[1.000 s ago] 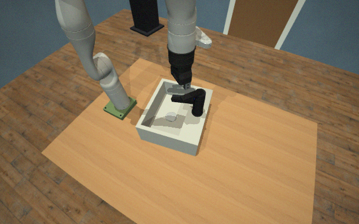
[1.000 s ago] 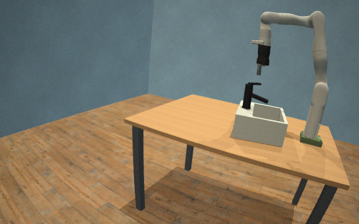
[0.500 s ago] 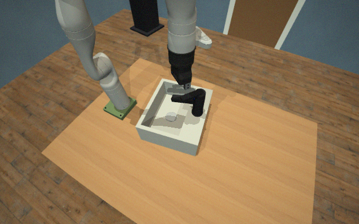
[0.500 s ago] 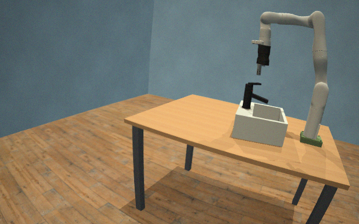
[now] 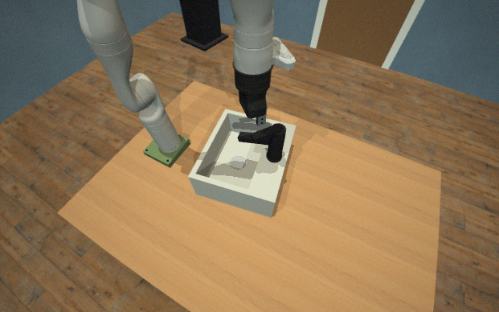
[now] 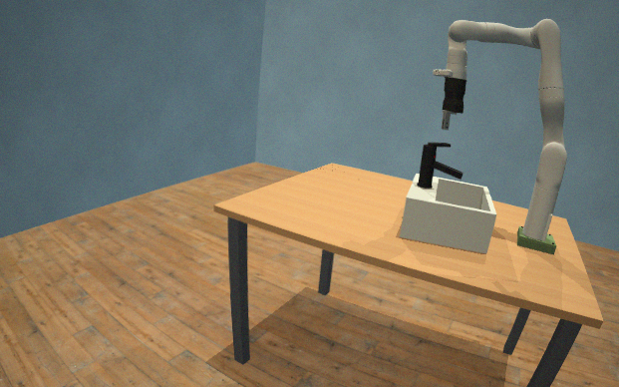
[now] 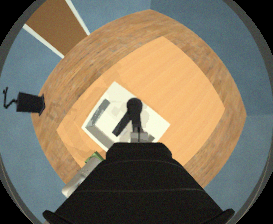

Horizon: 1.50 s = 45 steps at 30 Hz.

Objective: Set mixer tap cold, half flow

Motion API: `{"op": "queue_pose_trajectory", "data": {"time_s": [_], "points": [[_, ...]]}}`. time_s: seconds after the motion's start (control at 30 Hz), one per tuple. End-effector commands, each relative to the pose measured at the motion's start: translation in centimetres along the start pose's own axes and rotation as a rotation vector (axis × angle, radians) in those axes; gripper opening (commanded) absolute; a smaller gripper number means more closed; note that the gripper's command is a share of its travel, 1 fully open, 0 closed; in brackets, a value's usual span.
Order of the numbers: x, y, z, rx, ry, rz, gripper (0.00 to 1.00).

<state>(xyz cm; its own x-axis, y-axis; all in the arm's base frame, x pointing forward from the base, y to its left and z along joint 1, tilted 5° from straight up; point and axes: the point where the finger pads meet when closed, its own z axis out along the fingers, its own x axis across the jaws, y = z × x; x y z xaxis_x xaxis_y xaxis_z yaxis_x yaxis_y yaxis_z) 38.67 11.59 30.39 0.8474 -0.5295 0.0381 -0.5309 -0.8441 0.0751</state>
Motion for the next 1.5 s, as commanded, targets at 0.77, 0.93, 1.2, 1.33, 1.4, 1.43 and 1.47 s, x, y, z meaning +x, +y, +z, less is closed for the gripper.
{"op": "queue_pose_trajectory", "data": {"time_s": [0.77, 0.93, 1.2, 1.33, 1.4, 1.43, 1.47], "points": [[1.0, -0.5, -0.2, 0.0, -0.002, 0.458, 0.0], [1.2, -0.6, -0.3, 0.0, -0.003, 0.543, 0.0], [1.7, -0.6, -0.4, -0.001, -0.004, 0.792, 0.0], [1.8, -0.5, -0.4, -0.002, -0.004, 0.927, 0.0], [1.8, -0.5, -0.4, -0.002, -0.004, 0.927, 0.0], [1.9, -0.5, -0.4, -0.002, -0.004, 0.962, 0.0], [1.9, -0.5, -0.5, -0.002, -0.005, 0.996, 0.0]]}}
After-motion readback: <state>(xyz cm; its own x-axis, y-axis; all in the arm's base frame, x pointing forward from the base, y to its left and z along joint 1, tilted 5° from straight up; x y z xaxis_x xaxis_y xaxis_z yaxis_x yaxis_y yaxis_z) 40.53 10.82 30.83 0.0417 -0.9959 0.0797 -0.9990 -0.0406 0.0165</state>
